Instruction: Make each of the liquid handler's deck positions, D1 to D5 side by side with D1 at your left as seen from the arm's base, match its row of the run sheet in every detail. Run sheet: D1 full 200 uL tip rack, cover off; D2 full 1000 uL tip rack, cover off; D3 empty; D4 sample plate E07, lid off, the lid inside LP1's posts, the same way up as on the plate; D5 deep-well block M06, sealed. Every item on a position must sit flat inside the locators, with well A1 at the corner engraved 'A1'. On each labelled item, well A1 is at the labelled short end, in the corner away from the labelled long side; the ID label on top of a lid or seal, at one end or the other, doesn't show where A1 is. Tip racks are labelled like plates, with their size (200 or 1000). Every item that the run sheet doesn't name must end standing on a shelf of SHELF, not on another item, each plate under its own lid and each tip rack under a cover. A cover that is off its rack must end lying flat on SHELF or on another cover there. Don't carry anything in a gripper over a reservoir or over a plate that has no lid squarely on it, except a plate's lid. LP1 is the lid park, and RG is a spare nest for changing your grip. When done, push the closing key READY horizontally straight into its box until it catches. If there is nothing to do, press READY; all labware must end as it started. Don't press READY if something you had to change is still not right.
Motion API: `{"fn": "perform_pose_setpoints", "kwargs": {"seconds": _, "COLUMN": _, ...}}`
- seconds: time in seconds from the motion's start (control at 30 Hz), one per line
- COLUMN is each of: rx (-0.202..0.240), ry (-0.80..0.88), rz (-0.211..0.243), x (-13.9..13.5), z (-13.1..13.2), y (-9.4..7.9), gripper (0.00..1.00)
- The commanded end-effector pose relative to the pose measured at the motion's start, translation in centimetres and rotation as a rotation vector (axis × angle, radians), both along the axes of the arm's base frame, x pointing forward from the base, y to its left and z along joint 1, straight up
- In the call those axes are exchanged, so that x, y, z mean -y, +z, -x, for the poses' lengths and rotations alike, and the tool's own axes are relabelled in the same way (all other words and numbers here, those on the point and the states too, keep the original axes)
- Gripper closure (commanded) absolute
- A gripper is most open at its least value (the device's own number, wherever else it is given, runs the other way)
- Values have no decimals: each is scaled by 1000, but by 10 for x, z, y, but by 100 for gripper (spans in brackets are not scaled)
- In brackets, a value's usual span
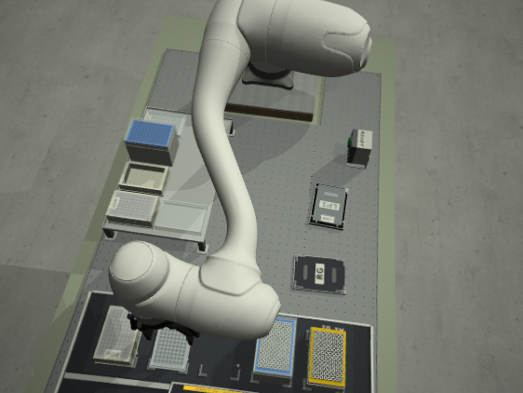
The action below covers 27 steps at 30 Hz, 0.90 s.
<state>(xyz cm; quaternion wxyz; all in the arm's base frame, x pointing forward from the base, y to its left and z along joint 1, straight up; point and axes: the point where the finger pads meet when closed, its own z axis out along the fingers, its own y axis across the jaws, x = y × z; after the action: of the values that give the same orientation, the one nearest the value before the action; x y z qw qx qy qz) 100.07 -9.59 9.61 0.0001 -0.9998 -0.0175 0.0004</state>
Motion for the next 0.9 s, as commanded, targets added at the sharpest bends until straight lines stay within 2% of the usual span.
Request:
{"fn": "perform_pose_setpoints", "kwargs": {"seconds": 0.0, "rx": 2, "ry": 0, "rz": 0, "x": 0, "z": 0, "y": 6, "gripper": 34}}
{"fn": "perform_pose_setpoints", "kwargs": {"seconds": 0.87, "rx": 2, "ry": 0, "rz": 0, "x": 0, "z": 0, "y": 43, "gripper": 34}}
